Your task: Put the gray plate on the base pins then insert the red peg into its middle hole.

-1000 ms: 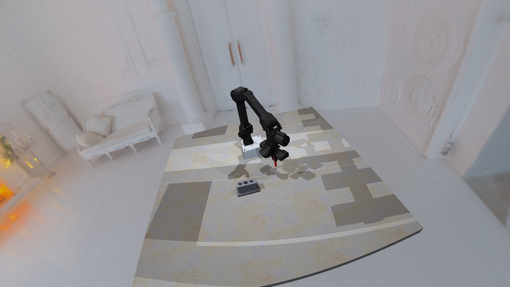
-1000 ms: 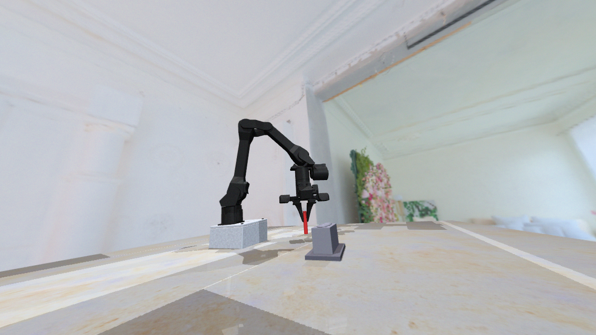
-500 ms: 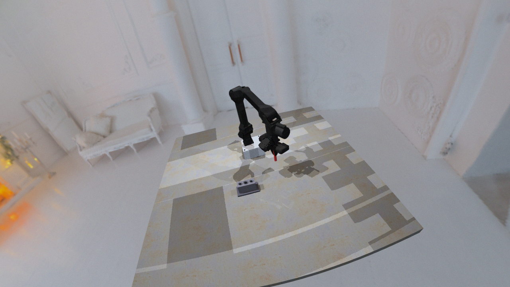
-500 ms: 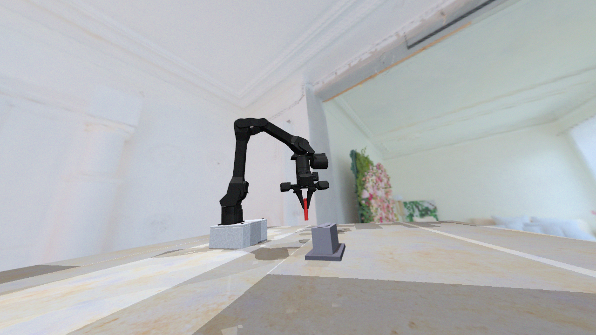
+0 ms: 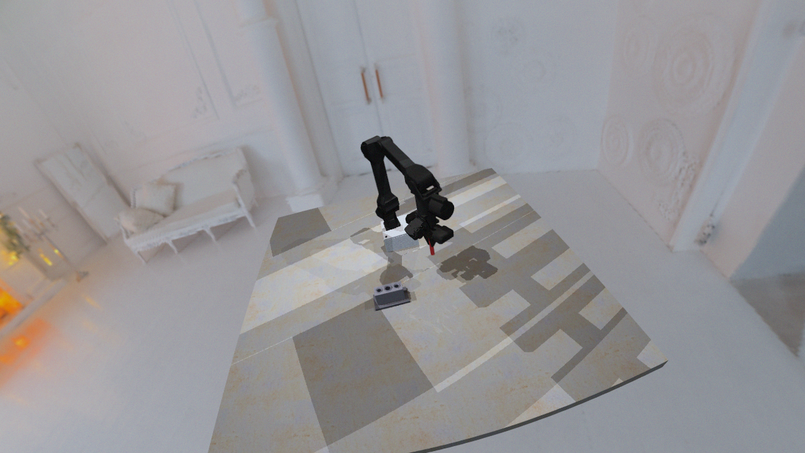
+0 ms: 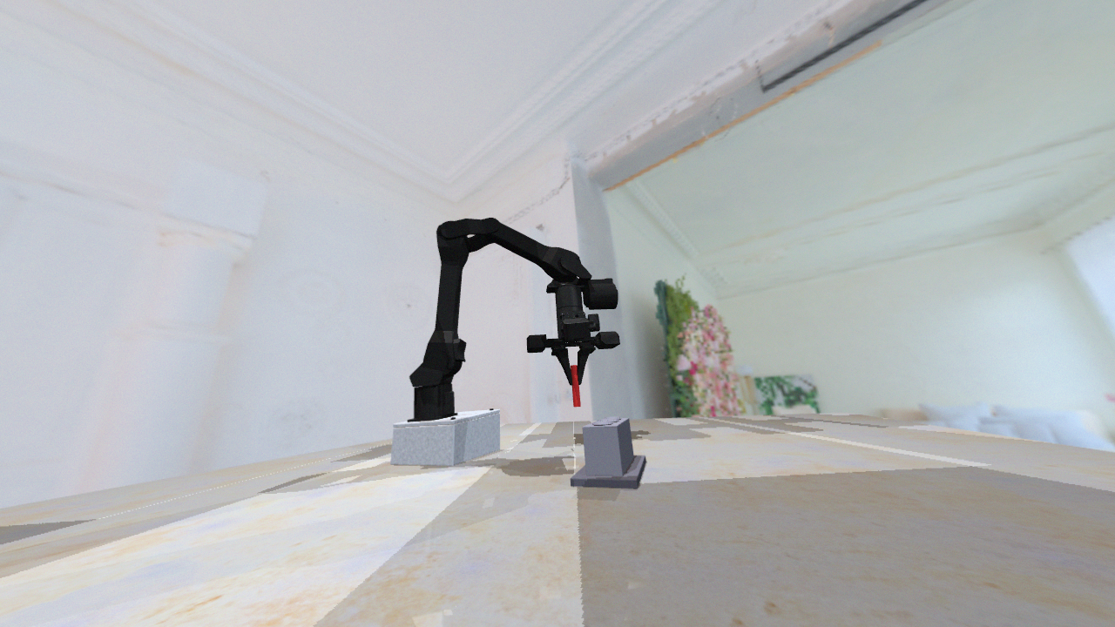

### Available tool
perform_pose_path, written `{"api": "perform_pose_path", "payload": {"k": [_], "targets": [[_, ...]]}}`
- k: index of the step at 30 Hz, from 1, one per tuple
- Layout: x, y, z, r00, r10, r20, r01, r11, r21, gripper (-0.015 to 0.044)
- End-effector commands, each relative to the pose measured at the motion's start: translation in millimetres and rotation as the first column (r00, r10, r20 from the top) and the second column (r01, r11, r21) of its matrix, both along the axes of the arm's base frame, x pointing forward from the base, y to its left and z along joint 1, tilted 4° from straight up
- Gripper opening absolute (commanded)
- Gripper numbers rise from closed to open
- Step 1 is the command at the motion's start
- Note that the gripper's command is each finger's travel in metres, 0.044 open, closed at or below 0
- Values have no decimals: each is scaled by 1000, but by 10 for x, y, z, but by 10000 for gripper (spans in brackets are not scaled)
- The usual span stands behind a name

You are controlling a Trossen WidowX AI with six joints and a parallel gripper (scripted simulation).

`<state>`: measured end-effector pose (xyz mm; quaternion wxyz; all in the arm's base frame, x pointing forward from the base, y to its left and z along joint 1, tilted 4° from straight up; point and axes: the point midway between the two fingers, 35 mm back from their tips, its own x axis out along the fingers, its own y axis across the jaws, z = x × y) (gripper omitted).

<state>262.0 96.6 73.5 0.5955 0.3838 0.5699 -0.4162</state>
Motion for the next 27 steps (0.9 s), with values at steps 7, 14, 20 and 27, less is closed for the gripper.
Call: {"api": "perform_pose_path", "payload": {"k": [7,14,20,27], "targets": [[186,-206,24,1000,-13,11,13,1000,-1,0],[295,-381,44,999,-33,16,33,999,-5,0],[373,-518,58,999,-41,17,41,999,-7,0],[471,-699,75,999,-35,15,35,999,-8,0]]}}
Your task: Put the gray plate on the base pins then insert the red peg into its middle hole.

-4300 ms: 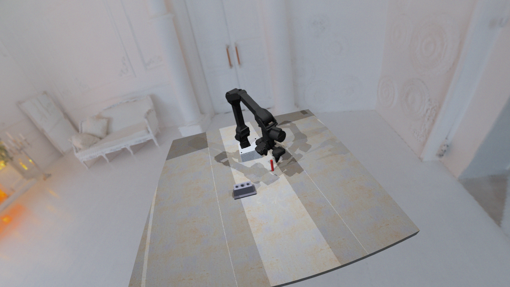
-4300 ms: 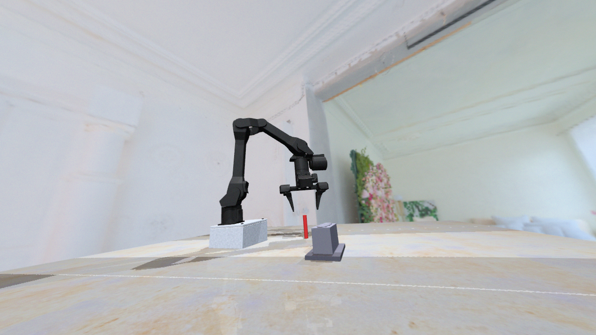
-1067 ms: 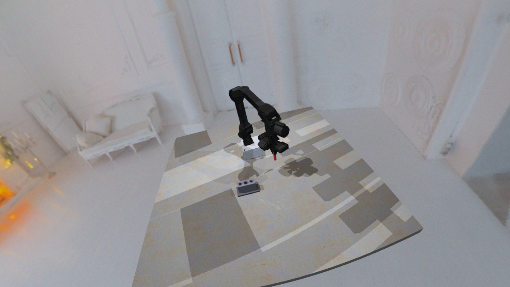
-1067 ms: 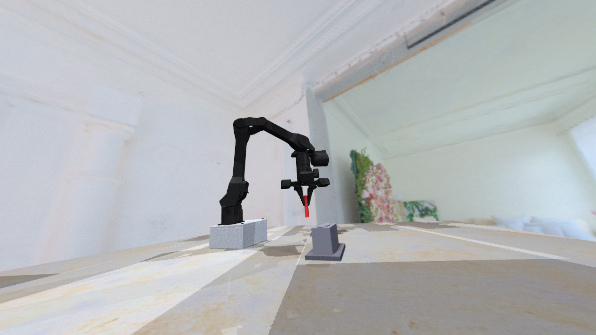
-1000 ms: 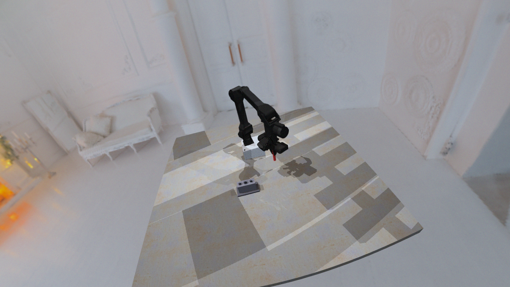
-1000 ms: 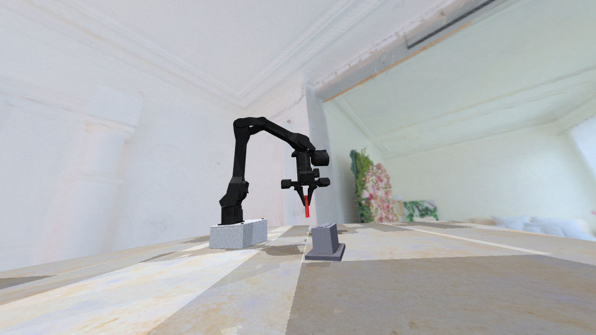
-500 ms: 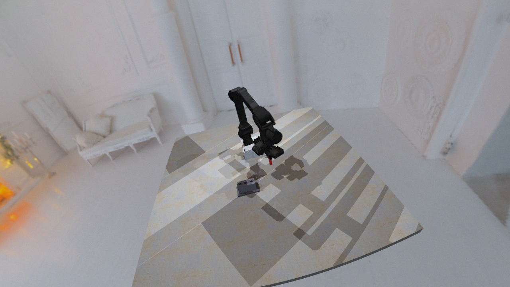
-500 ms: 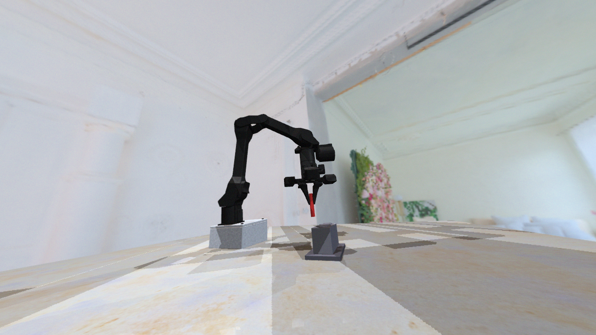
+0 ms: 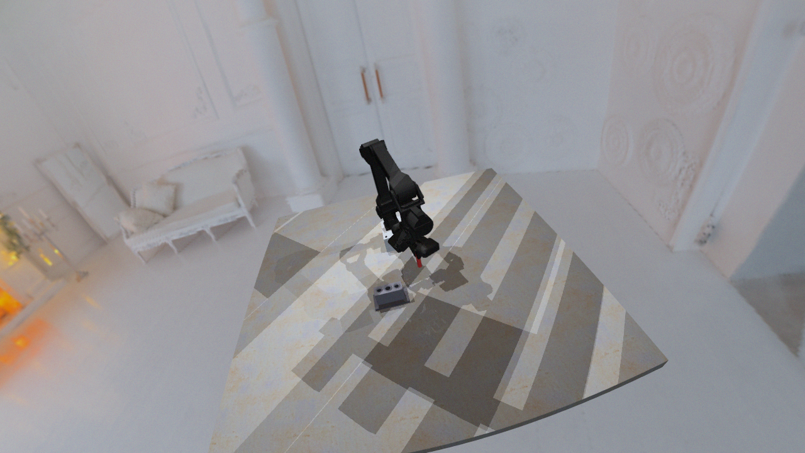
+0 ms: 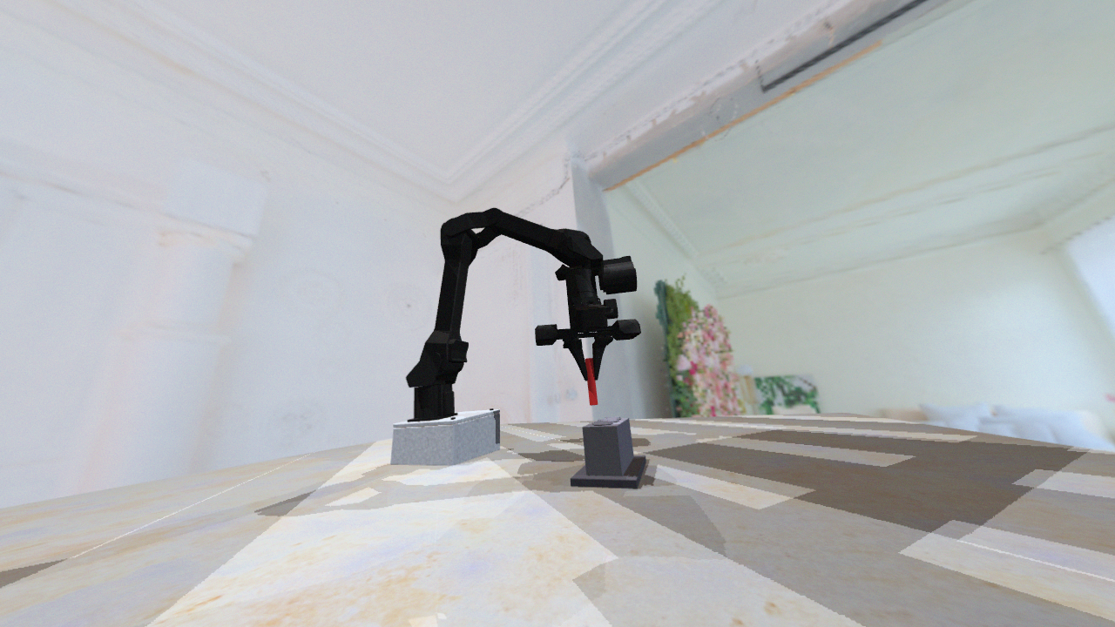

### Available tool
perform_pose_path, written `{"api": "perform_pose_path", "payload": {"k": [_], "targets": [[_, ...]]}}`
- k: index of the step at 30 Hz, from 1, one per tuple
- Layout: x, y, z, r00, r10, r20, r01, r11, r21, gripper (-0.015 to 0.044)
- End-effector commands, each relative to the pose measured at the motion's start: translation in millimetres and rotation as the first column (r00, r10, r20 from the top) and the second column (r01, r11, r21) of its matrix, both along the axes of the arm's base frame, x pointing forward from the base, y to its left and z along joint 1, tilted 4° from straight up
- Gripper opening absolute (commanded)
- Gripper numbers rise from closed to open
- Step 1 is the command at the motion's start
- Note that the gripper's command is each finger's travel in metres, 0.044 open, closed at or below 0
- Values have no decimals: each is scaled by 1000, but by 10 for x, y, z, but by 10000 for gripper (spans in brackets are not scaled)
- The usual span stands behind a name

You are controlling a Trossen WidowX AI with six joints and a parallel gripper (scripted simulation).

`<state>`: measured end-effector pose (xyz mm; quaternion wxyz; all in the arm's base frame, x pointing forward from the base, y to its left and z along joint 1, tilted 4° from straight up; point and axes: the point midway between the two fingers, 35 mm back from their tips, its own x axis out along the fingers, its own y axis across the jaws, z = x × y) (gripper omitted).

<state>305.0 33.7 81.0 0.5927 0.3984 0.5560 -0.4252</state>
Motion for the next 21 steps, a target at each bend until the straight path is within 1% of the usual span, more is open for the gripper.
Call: {"api": "perform_pose_path", "payload": {"k": [1,21], "targets": [[55,-97,3,1000,7,-4,-7,1000,-6,0],[267,-645,42,1000,7,3,-7,1000,-3,0]]}}
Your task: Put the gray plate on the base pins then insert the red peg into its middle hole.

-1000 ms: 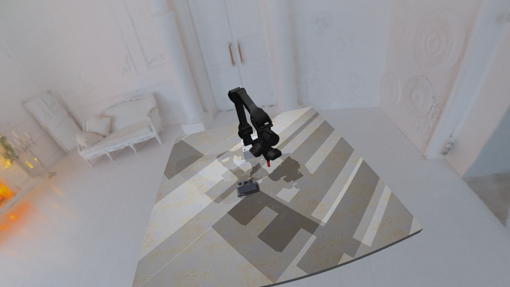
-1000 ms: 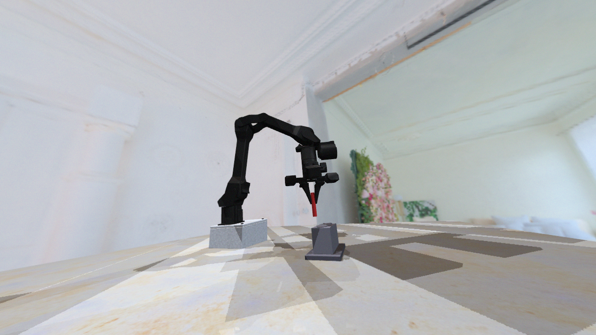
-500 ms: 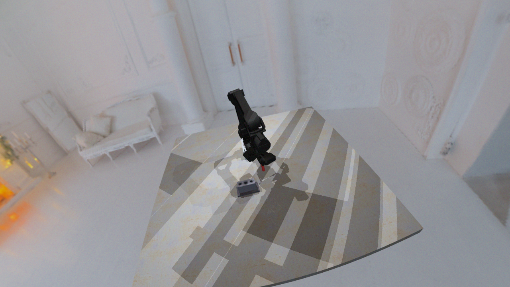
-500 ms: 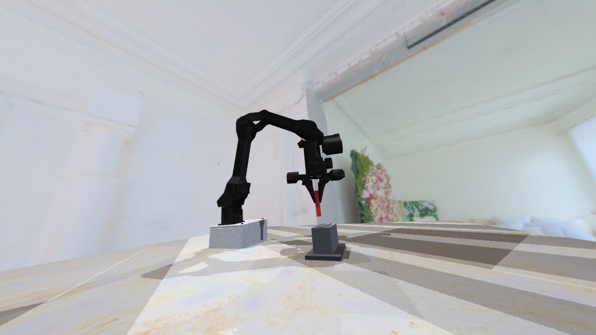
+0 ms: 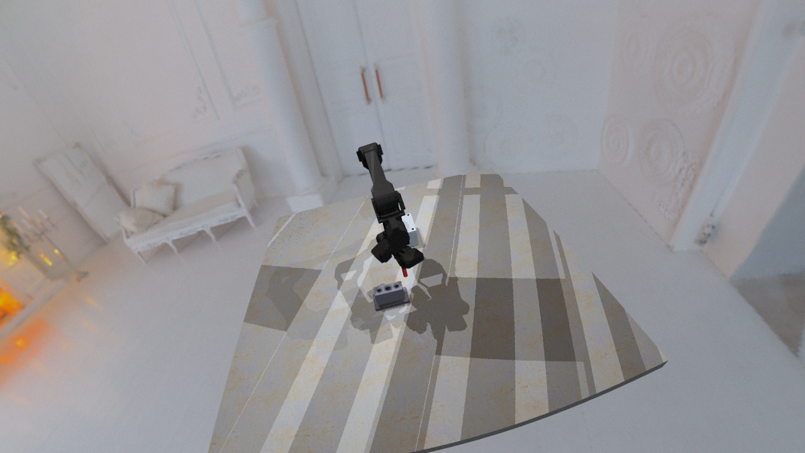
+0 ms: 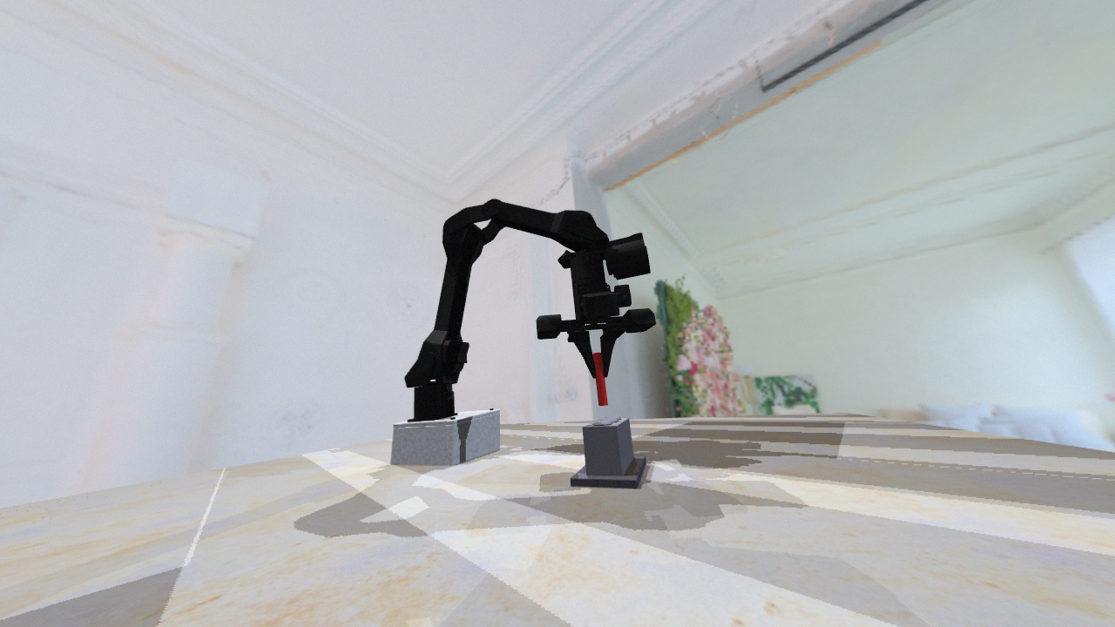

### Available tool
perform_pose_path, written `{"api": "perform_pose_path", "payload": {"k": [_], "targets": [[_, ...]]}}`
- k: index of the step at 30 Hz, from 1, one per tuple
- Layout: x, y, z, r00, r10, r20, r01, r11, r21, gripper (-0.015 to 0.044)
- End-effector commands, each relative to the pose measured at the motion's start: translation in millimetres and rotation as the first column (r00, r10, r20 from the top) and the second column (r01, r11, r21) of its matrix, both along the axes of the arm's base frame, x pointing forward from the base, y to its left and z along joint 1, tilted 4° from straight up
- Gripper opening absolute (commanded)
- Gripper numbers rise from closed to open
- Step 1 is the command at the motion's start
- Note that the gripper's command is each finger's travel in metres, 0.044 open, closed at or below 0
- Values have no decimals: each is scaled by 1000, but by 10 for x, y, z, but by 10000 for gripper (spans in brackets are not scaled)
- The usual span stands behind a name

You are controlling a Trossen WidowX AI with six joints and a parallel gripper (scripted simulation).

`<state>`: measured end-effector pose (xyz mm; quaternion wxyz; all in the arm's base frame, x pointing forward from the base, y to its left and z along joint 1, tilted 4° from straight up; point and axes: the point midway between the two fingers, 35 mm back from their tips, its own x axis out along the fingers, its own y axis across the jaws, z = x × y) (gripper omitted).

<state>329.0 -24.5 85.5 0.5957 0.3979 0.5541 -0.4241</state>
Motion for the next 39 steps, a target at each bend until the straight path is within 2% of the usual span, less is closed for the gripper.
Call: {"api": "perform_pose_path", "payload": {"k": [1,21,39], "targets": [[35,-90,-3,1000,6,-3,-6,1000,1,0],[129,-674,25,999,37,-18,-37,999,-6,0],[131,-692,26,999,38,-19,-38,999,-6,0]]}}
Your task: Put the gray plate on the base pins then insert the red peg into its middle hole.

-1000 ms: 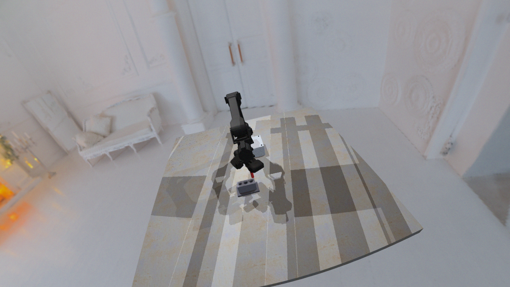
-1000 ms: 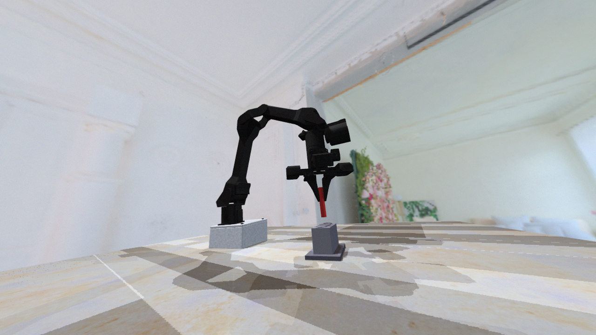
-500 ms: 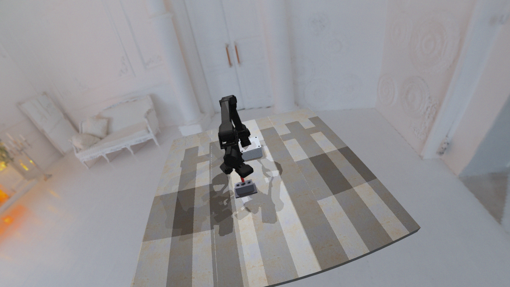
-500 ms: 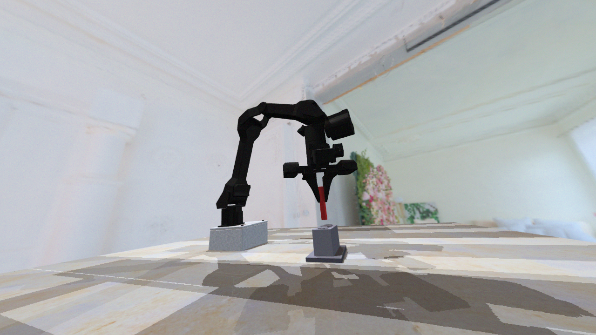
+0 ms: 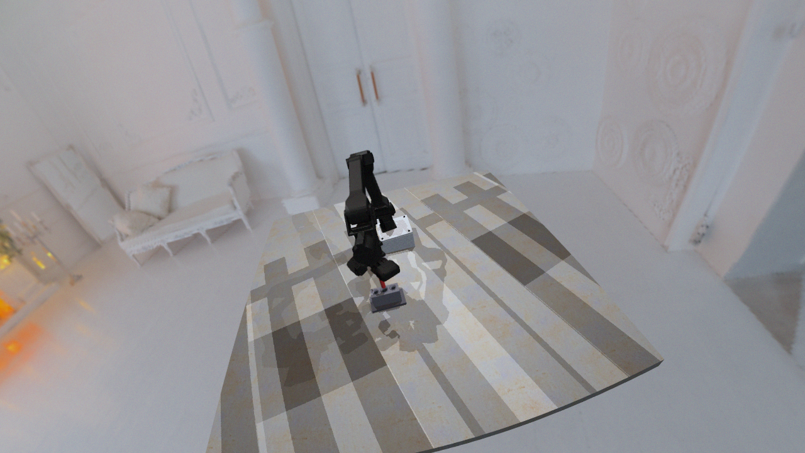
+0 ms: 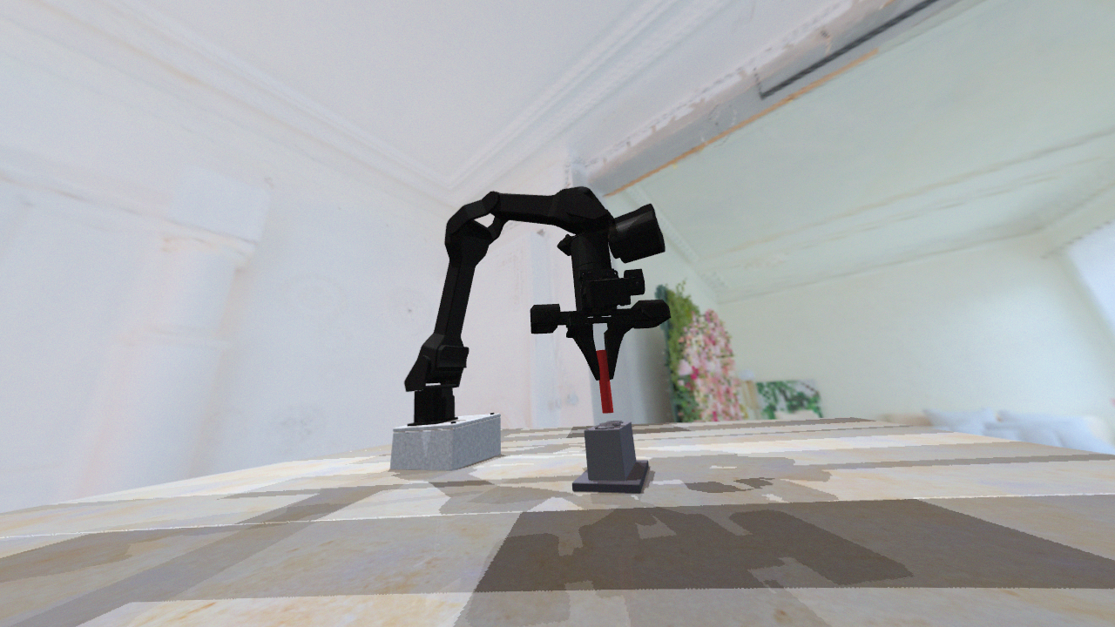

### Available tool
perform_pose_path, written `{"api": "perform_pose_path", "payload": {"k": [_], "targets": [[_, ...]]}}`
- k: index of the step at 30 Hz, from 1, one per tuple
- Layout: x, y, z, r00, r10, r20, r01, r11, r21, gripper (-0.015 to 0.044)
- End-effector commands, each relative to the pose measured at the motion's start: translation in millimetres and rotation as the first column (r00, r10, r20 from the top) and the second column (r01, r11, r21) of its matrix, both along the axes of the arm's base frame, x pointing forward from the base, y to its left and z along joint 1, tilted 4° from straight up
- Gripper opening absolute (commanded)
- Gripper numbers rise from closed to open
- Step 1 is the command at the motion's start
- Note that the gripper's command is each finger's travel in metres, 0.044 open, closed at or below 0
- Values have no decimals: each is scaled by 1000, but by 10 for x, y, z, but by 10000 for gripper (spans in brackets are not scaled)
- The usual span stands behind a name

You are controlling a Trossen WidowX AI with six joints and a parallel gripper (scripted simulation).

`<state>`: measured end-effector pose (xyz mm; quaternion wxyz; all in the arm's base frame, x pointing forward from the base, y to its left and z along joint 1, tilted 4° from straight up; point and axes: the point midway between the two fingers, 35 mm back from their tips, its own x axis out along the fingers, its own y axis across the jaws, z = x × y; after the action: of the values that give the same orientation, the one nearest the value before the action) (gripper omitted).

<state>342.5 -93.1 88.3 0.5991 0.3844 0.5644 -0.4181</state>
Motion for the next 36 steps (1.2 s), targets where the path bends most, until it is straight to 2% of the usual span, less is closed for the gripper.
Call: {"api": "perform_pose_path", "payload": {"k": [1,23,36], "targets": [[-4,-5,-2,1000,5,-4,-5,1000,-3,0],[-10,-22,-179,1000,5,-4,-5,1000,-3,0],[10,-20,-147,1000,0,5,0,1000,-1,0]]}}
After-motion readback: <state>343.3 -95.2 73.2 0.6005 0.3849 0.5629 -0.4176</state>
